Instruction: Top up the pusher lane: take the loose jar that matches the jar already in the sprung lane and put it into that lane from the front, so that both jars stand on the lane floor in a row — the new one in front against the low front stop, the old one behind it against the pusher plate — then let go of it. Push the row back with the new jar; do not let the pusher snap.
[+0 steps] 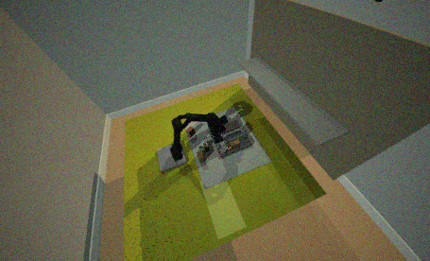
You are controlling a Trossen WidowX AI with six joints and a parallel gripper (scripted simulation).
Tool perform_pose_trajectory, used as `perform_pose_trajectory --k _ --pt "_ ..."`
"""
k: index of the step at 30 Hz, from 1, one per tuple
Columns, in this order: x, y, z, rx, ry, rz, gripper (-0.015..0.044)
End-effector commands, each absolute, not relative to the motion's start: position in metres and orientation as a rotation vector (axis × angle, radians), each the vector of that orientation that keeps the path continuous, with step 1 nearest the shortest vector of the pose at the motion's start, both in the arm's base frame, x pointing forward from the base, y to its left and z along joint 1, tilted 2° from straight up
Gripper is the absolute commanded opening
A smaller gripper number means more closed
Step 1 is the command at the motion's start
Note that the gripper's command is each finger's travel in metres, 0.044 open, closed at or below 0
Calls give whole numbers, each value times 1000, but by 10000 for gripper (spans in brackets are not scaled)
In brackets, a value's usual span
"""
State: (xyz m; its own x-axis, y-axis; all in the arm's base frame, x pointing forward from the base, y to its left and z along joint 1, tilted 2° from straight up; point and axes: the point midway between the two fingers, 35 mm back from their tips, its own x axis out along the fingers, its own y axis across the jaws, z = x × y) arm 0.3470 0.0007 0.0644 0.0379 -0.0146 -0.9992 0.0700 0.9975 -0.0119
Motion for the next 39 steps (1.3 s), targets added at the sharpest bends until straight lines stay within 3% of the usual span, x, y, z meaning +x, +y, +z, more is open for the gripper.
perform_pose_trajectory --k 1,39 --pt "350 1 64 42 1517 -61 0" --pt "339 1 64 42 1518 -61 0"
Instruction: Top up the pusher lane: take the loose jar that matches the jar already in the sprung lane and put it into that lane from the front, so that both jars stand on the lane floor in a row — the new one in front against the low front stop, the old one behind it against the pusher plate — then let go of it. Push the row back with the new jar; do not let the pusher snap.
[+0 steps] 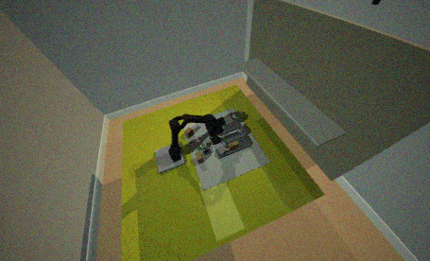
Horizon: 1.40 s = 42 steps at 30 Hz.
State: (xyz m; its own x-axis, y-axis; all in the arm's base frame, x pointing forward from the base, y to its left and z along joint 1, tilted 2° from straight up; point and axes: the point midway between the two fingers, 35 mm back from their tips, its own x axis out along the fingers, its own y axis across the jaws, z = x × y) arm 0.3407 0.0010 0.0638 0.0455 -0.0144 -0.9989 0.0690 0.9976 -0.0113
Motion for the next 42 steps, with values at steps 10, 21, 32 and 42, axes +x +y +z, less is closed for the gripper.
perform_pose_trajectory --k 10,21,32,42 --pt "339 1 64 42 1518 -61 0" --pt "340 1 64 42 1518 -61 272" --pt "339 1 84 42 1518 -61 272" --pt "324 3 84 42 1519 -61 272"
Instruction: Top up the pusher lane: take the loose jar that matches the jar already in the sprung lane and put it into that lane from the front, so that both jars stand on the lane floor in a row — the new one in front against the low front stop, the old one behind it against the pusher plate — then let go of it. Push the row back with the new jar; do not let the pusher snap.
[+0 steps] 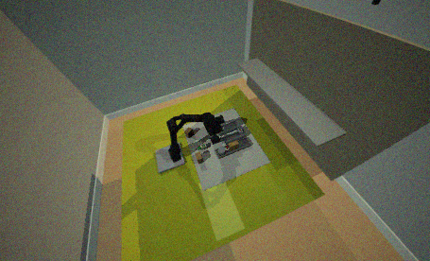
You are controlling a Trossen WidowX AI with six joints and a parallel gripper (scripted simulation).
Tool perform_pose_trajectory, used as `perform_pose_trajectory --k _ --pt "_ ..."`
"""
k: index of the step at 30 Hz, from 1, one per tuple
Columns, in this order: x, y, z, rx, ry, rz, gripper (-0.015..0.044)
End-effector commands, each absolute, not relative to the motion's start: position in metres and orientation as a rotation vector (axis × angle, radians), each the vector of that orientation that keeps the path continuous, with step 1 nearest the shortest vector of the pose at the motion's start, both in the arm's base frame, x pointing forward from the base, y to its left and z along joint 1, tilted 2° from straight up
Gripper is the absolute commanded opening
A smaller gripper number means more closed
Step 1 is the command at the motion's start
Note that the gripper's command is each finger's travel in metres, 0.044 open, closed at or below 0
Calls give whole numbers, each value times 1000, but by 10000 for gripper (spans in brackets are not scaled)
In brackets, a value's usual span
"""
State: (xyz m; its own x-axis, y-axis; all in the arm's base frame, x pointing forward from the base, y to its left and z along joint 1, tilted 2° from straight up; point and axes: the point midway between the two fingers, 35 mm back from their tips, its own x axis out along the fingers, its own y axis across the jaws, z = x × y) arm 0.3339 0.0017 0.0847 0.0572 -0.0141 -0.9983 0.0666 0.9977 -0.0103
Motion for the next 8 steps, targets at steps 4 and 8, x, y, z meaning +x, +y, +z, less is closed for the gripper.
perform_pose_trajectory --k 4,8 --pt "311 4 85 42 1520 -61 272" --pt "296 5 84 42 1521 -61 272"
